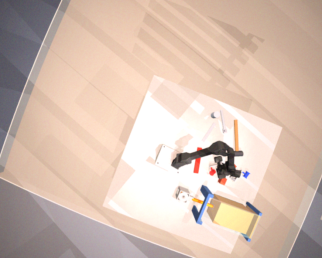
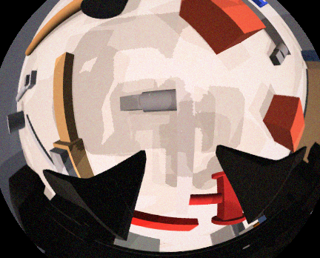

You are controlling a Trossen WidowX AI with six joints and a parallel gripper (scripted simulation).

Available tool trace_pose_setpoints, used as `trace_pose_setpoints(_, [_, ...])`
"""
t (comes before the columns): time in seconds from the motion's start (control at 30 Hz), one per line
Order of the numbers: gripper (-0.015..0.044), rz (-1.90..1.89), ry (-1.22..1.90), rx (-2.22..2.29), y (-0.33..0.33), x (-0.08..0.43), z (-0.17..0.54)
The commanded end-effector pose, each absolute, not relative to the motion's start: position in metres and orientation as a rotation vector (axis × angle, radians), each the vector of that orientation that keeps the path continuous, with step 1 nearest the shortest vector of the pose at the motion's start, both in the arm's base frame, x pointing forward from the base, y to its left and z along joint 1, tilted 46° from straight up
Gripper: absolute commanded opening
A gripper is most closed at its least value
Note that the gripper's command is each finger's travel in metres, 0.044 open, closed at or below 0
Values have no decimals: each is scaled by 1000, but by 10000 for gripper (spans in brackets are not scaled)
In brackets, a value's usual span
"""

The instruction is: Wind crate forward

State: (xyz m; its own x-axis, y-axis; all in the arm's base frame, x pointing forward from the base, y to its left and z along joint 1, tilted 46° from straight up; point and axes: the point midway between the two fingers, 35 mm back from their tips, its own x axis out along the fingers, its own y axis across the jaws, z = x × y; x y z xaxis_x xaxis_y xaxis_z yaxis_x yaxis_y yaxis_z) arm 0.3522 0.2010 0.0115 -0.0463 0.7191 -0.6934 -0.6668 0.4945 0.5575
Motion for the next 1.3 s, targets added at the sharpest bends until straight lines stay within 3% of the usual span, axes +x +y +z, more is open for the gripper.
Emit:
trace_pose_setpoints(0.0, [320, 1124, 1163, 55, 201, 352, 12])
trace_pose_setpoints(1.27, [67, 1124, 1163, 55, 201, 352, 12])
